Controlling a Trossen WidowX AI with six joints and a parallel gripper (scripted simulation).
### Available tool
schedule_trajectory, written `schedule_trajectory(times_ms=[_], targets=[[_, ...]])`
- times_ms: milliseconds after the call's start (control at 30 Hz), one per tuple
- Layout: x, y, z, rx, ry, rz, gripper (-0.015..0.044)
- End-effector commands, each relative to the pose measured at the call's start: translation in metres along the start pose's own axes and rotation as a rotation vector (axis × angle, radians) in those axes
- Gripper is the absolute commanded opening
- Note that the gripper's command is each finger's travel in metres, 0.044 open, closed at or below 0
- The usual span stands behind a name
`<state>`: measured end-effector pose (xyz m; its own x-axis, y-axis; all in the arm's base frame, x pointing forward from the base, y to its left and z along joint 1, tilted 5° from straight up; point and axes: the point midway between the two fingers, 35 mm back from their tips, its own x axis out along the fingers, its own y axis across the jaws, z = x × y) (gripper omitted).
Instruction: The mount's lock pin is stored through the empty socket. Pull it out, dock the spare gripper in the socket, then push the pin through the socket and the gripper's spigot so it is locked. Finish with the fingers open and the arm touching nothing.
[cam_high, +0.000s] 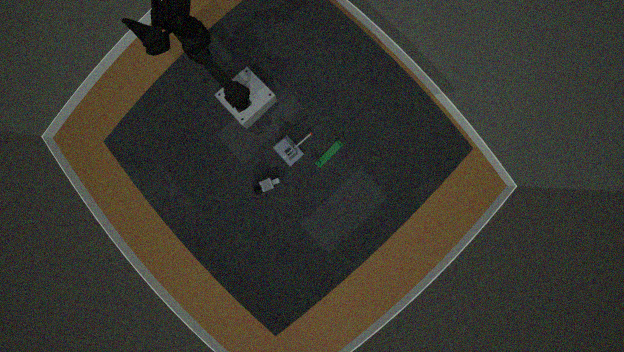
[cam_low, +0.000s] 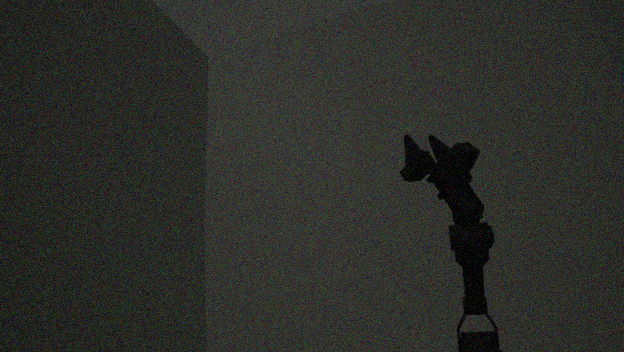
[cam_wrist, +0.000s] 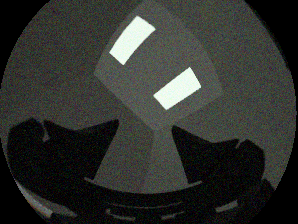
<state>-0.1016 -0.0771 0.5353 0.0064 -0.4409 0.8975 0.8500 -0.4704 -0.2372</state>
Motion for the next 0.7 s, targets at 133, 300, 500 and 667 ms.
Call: schedule_trajectory(times_ms=[133, 300, 500, 667], targets=[[0.011, 0.041, 0.044, -0.005, -0.141, 0.132, 0.0300], [0.010, 0.102, 0.105, -0.004, -0.336, 0.335, 0.0300], [-0.018, 0.174, 0.170, 0.004, -0.552, 0.602, 0.0300], [-0.059, 0.229, 0.214, 0.011, -0.713, 0.844, 0.0300]])
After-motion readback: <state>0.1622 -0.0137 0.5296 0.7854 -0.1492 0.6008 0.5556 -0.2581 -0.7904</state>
